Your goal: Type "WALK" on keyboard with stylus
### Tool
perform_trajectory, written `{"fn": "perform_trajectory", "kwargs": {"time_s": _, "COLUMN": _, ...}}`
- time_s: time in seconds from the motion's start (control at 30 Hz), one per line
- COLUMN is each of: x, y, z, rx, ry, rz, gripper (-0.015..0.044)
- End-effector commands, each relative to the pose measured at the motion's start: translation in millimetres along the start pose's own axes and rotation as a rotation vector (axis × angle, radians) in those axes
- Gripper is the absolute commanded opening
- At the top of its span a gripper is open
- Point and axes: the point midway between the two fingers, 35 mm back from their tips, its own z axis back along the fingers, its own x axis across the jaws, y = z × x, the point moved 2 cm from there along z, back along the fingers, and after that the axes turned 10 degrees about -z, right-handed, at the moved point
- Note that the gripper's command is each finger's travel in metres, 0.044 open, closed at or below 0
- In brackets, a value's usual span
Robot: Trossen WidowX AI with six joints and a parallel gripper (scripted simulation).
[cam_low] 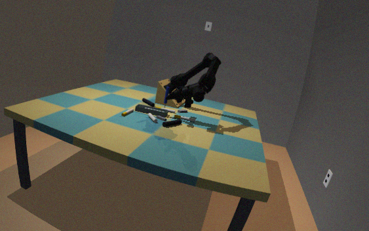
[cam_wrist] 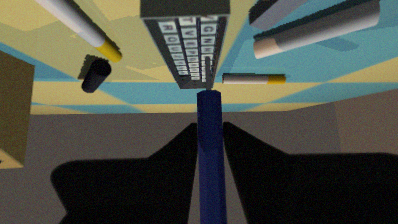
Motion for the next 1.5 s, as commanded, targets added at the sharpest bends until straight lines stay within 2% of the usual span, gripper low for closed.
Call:
{"fn": "perform_trajectory", "kwargs": {"time_s": 0.0, "x": 0, "y": 2, "z": -5, "rx": 0.000, "ry": -0.001, "rz": 0.000, "gripper": 0.0000}}
{"fn": "perform_trajectory", "kwargs": {"time_s": 0.73, "x": 20, "y": 65, "z": -94, "rx": 0.009, "ry": 0.005, "rz": 0.004, "gripper": 0.0000}}
{"fn": "perform_trajectory", "kwargs": {"time_s": 1.37, "x": 24, "y": 50, "z": -107, "rx": 0.009, "ry": 0.005, "rz": 0.004, "gripper": 0.0000}}
{"fn": "perform_trajectory", "kwargs": {"time_s": 1.47, "x": 25, "y": 48, "z": -108, "rx": 0.008, "ry": 0.005, "rz": 0.004, "gripper": 0.0079}}
